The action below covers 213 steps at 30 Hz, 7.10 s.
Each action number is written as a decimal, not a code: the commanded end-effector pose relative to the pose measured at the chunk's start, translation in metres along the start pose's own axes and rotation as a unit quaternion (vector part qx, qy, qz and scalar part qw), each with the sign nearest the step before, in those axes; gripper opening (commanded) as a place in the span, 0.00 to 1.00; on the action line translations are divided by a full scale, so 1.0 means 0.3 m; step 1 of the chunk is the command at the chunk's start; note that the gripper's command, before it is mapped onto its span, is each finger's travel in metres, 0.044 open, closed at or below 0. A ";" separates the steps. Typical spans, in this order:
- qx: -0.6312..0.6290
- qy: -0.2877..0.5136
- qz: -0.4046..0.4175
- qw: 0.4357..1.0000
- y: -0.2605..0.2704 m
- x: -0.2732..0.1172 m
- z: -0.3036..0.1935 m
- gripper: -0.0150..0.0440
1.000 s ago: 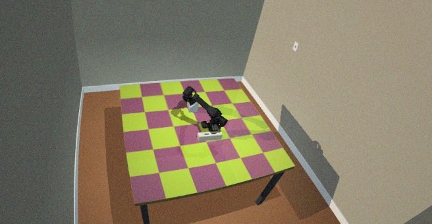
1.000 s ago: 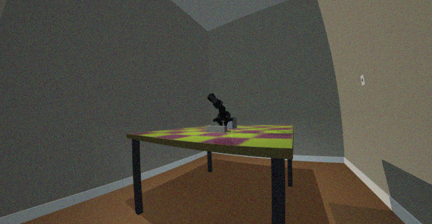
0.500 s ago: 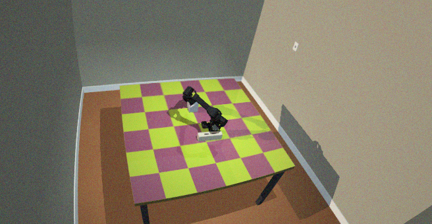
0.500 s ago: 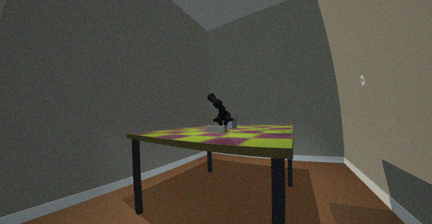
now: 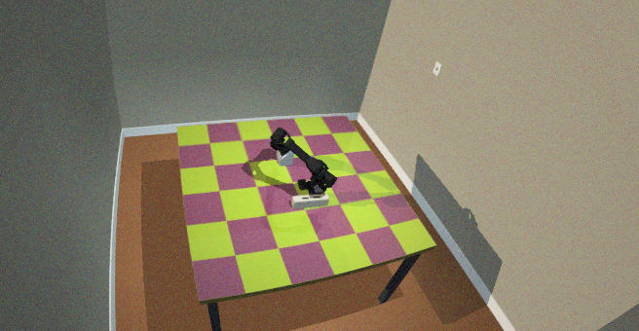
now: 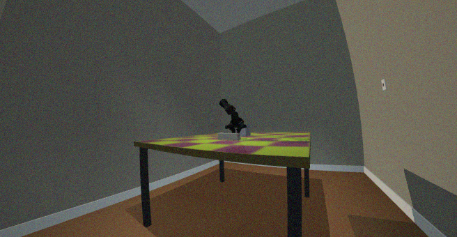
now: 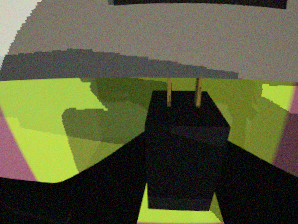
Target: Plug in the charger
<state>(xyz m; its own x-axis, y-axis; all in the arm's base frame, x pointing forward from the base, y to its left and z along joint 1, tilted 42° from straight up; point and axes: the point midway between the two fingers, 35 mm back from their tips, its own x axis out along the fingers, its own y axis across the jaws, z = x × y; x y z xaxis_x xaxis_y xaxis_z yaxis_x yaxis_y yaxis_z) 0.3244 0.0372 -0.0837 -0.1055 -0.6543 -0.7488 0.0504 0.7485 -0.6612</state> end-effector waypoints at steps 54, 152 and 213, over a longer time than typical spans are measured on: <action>-0.001 -0.002 -0.001 1.000 -0.001 -0.002 0.014 0.25; -0.001 -0.002 -0.001 1.000 -0.002 -0.011 0.049 0.25; 0.000 -0.003 -0.001 1.000 -0.003 -0.019 0.106 0.25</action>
<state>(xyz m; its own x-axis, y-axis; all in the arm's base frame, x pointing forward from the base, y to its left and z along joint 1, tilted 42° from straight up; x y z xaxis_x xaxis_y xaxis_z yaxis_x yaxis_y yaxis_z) 0.3429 0.0361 -0.0821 -0.1325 -0.6616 -0.7380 0.0229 0.7424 -0.6696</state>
